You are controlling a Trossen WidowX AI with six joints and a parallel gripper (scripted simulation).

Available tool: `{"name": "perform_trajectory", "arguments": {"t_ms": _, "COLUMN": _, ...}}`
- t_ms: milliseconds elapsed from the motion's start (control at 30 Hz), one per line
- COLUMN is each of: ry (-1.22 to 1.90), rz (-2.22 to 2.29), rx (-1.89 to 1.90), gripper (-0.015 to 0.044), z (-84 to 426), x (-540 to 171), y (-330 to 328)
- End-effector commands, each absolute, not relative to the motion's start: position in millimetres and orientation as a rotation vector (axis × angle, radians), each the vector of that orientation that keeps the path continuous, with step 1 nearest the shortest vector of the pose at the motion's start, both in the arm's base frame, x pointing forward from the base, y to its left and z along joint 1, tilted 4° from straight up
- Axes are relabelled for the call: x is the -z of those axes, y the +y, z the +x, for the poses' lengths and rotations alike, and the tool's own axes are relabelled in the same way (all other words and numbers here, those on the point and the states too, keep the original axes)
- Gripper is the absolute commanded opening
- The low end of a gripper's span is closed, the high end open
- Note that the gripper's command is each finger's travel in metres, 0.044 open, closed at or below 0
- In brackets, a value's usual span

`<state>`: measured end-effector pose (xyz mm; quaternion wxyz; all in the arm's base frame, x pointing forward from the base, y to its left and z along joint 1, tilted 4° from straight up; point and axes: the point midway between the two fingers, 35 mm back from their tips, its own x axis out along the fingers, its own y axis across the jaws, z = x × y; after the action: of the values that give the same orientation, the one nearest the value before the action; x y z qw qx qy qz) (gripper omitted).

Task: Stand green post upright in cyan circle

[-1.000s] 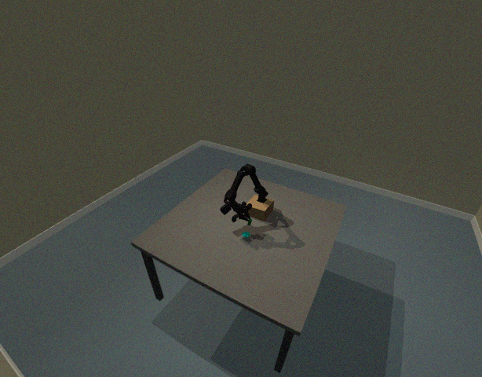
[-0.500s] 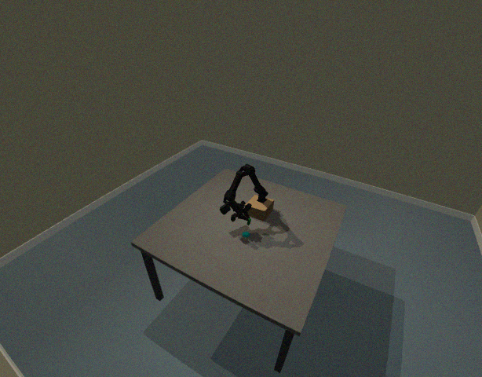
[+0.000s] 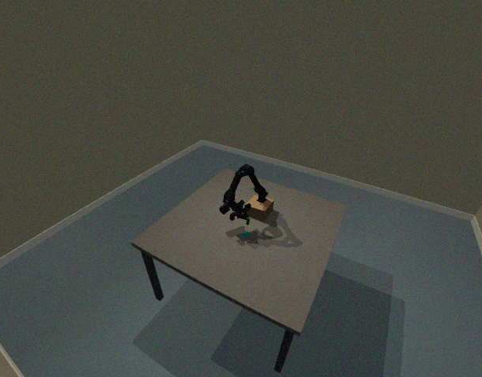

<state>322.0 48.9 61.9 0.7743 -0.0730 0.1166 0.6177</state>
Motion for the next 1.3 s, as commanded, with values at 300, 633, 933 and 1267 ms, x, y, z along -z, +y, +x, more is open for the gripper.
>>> {"name": "perform_trajectory", "arguments": {"t_ms": 300, "ry": 0.156, "rz": -0.133, "rx": -1.292, "gripper": 0.0023, "z": 322.5, "x": -65.8, "y": 42.0}}
{"name": "perform_trajectory", "arguments": {"t_ms": 633, "ry": 0.119, "rz": -0.126, "rx": -1.272, "gripper": 0.0023, "z": 323.2, "x": -67.8, "y": 38.8}}
{"name": "perform_trajectory", "arguments": {"t_ms": 933, "ry": 0.119, "rz": -0.126, "rx": -1.272, "gripper": 0.0023, "z": 323.2, "x": -67.8, "y": 38.8}}
{"name": "perform_trajectory", "arguments": {"t_ms": 1267, "ry": 0.119, "rz": -0.127, "rx": -1.271, "gripper": 0.0023, "z": 325.1, "x": -49.9, "y": 36.4}}
